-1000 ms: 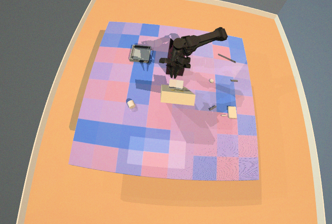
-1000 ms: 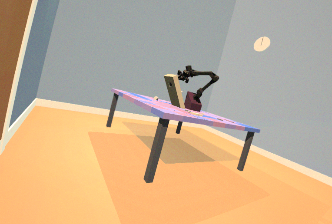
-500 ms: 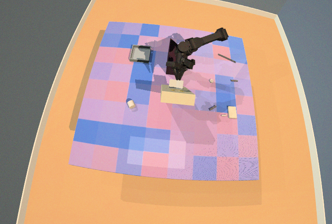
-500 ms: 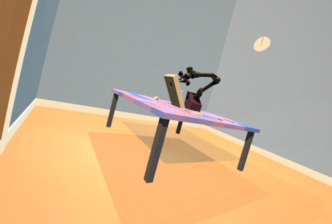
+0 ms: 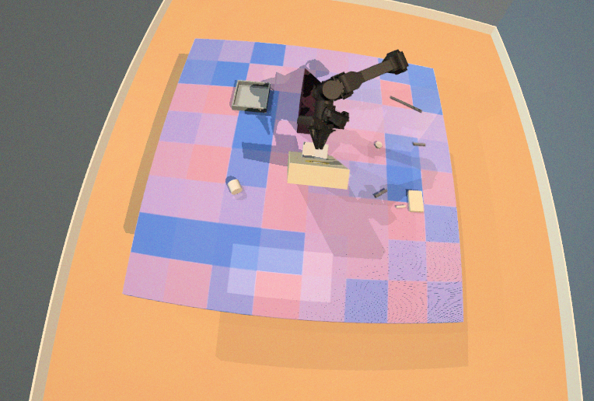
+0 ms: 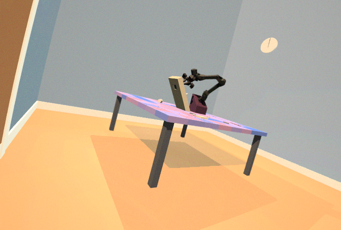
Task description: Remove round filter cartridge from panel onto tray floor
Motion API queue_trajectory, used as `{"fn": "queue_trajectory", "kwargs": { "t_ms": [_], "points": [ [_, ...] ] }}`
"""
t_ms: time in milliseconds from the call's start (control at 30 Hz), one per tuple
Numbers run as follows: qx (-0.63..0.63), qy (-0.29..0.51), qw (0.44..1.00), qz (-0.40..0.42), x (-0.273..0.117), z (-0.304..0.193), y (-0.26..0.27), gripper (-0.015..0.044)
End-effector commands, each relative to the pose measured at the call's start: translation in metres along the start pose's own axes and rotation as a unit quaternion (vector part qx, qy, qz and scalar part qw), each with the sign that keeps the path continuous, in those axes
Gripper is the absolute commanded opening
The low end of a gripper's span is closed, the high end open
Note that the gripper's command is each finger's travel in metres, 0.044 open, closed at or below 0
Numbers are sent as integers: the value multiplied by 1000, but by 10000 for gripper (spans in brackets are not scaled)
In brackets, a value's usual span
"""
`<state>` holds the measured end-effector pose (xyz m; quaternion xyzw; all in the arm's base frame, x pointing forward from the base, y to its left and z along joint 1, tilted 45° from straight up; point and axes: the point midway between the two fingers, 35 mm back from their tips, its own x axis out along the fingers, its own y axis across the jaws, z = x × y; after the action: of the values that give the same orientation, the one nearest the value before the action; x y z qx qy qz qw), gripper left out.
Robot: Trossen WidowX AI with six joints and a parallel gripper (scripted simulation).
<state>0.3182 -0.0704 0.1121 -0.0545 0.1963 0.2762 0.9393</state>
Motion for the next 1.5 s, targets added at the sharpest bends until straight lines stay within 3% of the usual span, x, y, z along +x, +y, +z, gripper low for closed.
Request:
{"fn": "queue_trajectory", "kwargs": {
  "t_ms": [0,633,1467],
  "points": [
    [9,5,1000,2,8,-5,2,94],
    [10,0,1000,1,38,-4,4,94],
    [10,0,1000,1,38,-8,6,94]
  ]
}}
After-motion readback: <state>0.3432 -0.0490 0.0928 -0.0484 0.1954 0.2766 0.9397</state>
